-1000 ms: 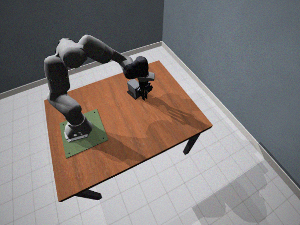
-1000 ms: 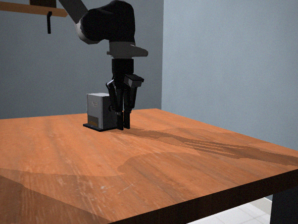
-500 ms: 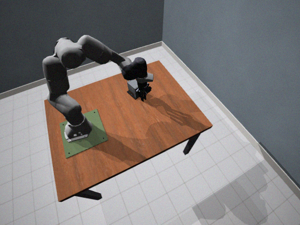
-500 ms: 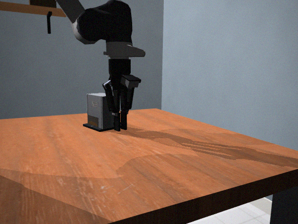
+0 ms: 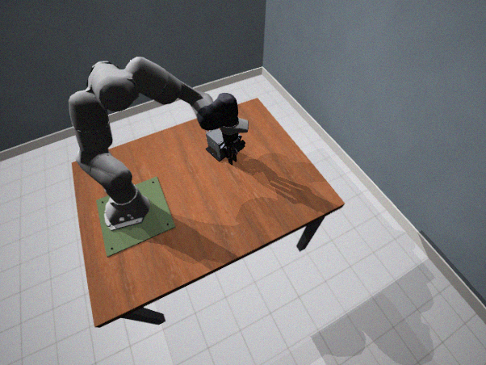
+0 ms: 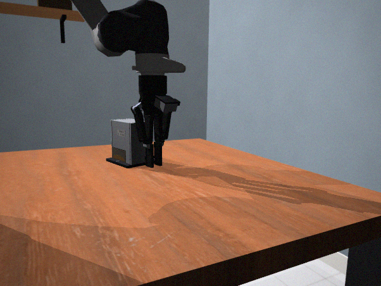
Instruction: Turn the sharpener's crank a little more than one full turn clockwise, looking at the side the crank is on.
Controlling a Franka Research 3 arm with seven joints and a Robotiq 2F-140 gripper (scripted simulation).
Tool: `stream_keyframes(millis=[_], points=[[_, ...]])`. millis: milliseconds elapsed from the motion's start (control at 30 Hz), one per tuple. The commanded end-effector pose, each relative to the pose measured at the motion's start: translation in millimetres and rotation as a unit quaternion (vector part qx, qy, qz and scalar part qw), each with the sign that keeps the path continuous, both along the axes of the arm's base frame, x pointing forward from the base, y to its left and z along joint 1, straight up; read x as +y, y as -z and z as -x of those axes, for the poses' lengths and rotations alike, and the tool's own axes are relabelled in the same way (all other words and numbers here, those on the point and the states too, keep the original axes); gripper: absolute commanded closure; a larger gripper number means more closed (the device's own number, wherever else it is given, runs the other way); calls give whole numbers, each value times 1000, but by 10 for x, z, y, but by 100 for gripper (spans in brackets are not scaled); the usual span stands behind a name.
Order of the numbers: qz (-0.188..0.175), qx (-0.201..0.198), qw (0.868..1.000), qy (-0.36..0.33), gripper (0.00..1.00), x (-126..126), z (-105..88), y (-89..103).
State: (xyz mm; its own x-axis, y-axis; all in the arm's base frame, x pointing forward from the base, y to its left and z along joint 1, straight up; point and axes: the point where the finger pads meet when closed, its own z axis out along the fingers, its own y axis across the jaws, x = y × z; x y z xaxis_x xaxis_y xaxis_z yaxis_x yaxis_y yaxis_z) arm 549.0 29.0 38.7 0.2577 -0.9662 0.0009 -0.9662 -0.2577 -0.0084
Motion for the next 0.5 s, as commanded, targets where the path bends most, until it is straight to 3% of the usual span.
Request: stream_keyframes(millis=[0, 467], points=[[1, 4, 1000, -2, 90, -12, 38, 8], [1, 4, 1000, -2, 90, -24, 81, 0]])
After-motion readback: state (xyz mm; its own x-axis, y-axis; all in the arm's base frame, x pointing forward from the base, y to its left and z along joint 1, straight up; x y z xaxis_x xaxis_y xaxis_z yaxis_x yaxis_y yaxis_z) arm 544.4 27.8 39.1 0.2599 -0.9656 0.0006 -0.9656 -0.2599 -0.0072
